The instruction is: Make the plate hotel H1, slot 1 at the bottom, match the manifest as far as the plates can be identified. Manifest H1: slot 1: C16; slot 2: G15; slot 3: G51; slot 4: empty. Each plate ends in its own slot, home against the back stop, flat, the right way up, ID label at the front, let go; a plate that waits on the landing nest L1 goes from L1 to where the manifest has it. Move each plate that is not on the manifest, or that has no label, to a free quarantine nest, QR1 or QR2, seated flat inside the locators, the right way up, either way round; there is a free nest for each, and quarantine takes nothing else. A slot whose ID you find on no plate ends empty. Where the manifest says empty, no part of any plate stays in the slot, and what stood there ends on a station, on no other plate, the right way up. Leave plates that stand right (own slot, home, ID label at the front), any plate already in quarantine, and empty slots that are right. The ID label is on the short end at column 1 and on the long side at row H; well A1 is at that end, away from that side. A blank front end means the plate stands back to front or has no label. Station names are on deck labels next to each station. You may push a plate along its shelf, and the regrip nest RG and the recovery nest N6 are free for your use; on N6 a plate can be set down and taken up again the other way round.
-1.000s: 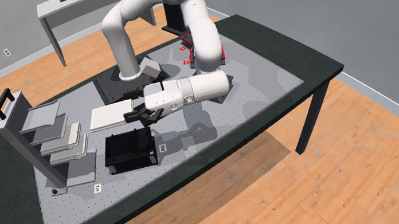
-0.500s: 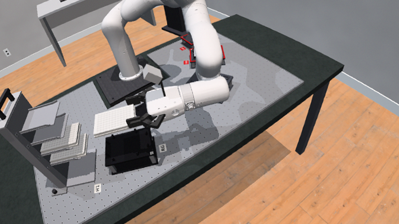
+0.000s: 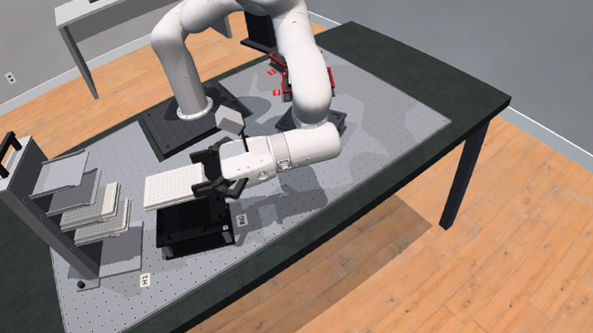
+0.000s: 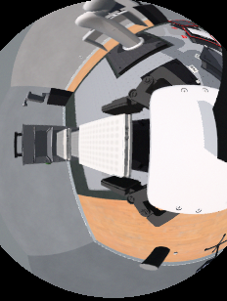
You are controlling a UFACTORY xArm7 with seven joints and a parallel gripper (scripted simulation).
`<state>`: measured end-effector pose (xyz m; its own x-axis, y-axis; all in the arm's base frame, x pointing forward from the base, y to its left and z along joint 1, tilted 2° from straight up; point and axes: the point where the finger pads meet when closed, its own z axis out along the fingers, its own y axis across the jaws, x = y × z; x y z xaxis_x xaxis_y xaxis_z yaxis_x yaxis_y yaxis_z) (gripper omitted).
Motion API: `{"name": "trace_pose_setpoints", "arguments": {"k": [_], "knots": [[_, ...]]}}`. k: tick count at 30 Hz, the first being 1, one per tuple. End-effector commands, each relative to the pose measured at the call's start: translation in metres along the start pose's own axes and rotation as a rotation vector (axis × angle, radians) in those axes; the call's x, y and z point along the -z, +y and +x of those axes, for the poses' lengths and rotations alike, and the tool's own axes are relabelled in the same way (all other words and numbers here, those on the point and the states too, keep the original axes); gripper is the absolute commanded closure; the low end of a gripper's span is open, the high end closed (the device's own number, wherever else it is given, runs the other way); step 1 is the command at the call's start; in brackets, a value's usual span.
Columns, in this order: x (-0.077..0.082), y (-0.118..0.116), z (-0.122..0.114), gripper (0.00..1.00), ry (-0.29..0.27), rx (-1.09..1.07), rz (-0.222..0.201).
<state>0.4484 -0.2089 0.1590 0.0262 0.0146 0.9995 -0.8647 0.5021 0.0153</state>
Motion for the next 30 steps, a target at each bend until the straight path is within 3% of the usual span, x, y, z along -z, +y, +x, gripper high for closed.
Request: {"name": "trace_pose_setpoints", "arguments": {"k": [1,30], "knots": [[0.000,-0.001,-0.006,1.00,-0.001,-0.004,0.000],[0.000,-0.001,-0.048,1.00,-0.001,-0.004,0.000]]}}
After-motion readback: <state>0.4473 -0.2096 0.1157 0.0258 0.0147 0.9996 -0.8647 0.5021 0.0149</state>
